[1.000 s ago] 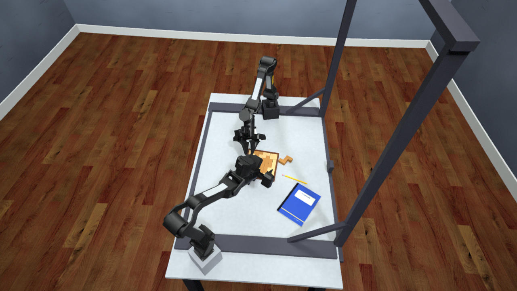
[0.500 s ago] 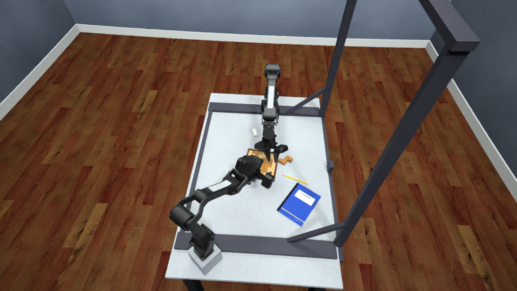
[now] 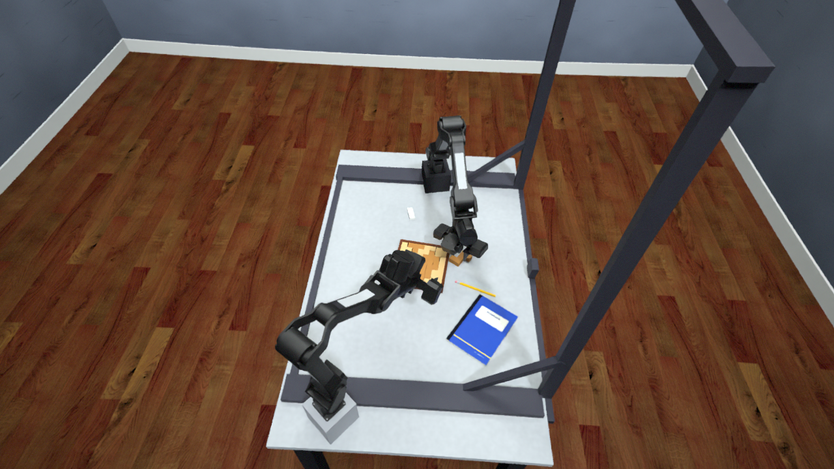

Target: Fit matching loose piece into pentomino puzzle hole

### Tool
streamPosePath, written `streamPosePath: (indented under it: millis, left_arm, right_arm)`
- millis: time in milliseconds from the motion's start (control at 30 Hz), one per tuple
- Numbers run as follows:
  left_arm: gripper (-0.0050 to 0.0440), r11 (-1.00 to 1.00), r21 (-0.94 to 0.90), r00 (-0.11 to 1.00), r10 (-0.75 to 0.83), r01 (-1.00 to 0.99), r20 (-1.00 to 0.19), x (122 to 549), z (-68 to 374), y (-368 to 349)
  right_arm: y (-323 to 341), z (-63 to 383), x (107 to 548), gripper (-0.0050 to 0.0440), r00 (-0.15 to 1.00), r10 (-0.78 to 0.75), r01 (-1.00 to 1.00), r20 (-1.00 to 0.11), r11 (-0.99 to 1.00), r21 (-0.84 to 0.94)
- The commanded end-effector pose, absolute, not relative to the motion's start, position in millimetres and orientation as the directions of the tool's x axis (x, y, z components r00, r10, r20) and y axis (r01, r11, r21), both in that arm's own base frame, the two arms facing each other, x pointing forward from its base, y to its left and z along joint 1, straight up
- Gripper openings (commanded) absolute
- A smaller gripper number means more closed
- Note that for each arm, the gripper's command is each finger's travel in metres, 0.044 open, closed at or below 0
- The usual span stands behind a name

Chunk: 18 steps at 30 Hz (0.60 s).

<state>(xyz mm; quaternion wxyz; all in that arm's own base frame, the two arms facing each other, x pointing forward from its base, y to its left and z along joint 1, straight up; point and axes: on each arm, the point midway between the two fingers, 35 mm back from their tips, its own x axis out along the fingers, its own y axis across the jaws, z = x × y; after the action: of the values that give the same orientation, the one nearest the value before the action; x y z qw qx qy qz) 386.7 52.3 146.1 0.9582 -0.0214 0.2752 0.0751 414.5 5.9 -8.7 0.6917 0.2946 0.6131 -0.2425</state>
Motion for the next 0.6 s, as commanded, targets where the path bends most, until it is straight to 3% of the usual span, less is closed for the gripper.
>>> streamPosePath:
  millis: [0, 567]
  left_arm:
    - [0.044, 0.987, -0.001, 0.851, 0.136, -0.158, -0.507, 389.2, 157.2, 53.2]
    - [0.044, 0.987, -0.001, 0.851, 0.136, -0.158, -0.507, 389.2, 157.2, 53.2]
  right_arm:
    - [19.7, -9.9, 406.6, 0.02, 0.03, -0.002, 0.703, -1.0, 0.711, 0.02]
    - [18.9, -28.3, 397.9, 0.02, 0.01, 0.0, 0.704, -1.0, 0.711, 0.007]
